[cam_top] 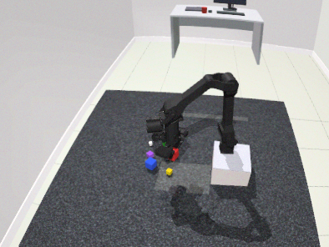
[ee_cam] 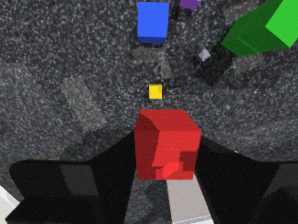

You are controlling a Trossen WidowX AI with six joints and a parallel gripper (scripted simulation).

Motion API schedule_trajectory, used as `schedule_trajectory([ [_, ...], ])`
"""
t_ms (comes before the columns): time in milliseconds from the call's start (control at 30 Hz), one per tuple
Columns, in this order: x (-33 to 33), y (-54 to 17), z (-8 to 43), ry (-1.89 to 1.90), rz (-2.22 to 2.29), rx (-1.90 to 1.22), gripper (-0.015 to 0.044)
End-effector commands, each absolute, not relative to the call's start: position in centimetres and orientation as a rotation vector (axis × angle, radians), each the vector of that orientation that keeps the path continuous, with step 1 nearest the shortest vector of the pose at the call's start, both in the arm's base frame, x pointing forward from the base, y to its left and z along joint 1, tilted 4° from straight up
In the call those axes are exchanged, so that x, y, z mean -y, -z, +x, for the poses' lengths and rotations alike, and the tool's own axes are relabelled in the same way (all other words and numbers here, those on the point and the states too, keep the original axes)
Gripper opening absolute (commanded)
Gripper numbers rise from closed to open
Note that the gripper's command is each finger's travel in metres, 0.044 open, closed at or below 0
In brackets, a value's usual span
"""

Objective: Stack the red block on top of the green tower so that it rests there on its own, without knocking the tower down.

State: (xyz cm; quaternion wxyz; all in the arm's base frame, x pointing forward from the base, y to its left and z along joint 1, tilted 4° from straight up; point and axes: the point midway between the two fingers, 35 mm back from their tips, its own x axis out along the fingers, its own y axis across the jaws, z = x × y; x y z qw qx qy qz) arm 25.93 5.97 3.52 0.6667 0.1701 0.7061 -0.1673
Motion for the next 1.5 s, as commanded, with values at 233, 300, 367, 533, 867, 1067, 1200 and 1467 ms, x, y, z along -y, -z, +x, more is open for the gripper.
schedule_trajectory([
  [233, -1.1, -3.4, 27.8, 0.392, 0.404, -1.588, 0.0000],
  [300, -0.1, -3.4, 28.0, 0.395, 0.409, -1.588, 0.0000],
  [367, 0.8, -3.4, 28.3, 0.395, 0.408, -1.587, 0.0000],
  [533, 3.4, -3.4, 28.9, 0.393, 0.397, -1.585, 0.0000],
  [867, 9.0, -3.4, 29.5, 0.391, 0.376, -1.584, 0.0000],
  [1067, 11.6, -3.3, 29.3, 0.390, 0.366, -1.586, 0.0000],
  [1200, 11.6, -2.7, 29.2, 0.390, 0.366, -1.586, 0.0000],
  [1467, 11.5, -0.3, 29.1, 0.390, 0.366, -1.586, 0.0000],
])
